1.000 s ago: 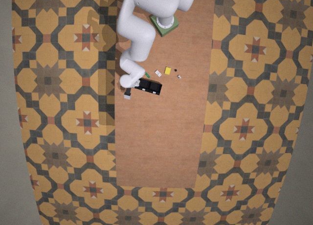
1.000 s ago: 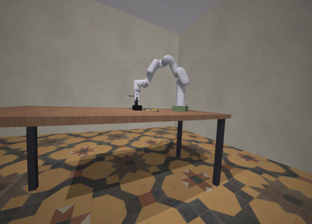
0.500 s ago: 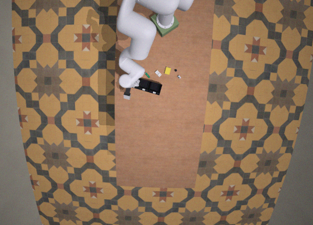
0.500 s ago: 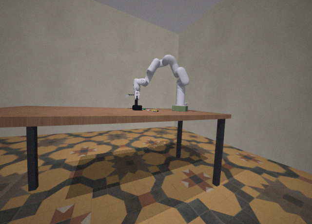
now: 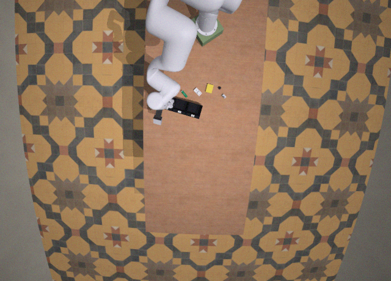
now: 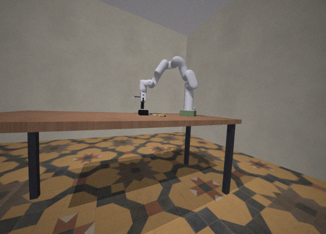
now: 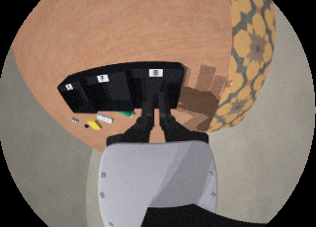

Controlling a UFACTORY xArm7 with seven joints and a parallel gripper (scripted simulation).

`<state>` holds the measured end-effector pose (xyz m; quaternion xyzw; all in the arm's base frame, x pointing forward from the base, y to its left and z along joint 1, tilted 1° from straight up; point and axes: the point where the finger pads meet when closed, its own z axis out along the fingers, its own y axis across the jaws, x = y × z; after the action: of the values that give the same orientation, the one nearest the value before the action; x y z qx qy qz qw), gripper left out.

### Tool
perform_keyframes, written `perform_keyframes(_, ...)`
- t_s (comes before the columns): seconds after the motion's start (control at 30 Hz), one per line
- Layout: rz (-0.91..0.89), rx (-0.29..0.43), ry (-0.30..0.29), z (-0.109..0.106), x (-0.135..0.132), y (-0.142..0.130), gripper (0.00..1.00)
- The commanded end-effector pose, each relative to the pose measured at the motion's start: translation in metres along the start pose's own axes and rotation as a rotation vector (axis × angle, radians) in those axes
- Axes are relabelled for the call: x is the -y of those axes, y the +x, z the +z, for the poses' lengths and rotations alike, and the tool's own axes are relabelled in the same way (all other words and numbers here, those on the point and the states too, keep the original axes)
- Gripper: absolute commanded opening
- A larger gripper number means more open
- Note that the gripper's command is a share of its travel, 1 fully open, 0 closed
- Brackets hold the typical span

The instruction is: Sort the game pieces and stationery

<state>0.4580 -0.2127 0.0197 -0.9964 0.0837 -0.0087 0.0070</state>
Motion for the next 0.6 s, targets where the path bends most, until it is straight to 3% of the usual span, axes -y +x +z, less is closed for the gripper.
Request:
perform_keyframes(0.0,0.0,-0.003,-0.001,-0.013,0.0,0.001,0.07)
perform_keyframes(0.23,0.0,-0.003,-0.001,-0.023,0.0,0.001,0.07)
perform_keyframes(0.57,0.0,-0.003,0.0,-0.023,0.04,0.002,0.07)
